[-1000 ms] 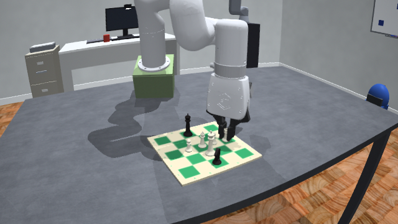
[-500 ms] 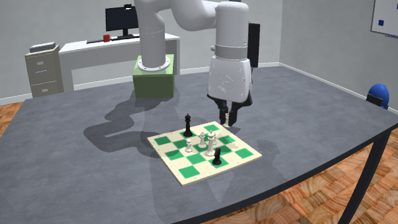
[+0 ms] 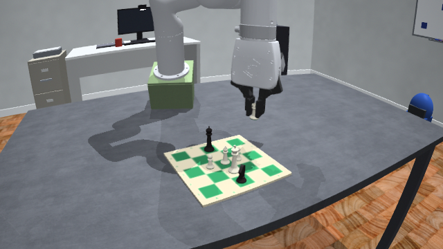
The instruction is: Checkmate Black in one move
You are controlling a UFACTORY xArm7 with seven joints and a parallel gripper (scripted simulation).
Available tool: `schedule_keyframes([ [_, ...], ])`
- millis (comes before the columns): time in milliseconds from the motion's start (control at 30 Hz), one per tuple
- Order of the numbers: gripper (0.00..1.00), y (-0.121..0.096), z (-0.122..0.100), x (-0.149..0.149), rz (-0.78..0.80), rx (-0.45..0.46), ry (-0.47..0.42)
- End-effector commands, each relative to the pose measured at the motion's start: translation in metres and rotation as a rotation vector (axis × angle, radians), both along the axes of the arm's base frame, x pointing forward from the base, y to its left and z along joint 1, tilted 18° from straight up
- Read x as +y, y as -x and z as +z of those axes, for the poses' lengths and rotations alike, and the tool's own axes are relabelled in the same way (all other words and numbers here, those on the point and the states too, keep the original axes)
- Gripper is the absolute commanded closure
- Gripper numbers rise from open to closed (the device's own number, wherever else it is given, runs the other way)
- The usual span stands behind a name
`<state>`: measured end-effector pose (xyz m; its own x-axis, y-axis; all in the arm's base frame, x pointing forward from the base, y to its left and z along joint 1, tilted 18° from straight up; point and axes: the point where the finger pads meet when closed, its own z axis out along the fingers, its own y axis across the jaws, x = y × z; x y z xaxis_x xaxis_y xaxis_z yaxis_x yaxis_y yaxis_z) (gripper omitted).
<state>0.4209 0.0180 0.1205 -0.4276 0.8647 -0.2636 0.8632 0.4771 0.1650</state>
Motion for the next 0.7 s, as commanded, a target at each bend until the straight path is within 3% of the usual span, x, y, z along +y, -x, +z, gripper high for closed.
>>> schedule_keyframes([
  [0, 1.0, 0.0, 0.003, 0.0, 0.004, -0.001, 0.0],
  [67, 1.0, 0.015, -0.001, 0.002, 0.047, 0.006, 0.013],
  [133, 1.0, 0.044, -0.01, 0.006, 0.134, 0.02, 0.037],
  [200, 1.0, 0.044, -0.01, 0.006, 0.134, 0.02, 0.037],
  [300, 1.0, 0.072, -0.019, 0.008, 0.219, 0.035, 0.061],
  [667, 1.0, 0.073, -0.02, 0.008, 0.221, 0.035, 0.062],
])
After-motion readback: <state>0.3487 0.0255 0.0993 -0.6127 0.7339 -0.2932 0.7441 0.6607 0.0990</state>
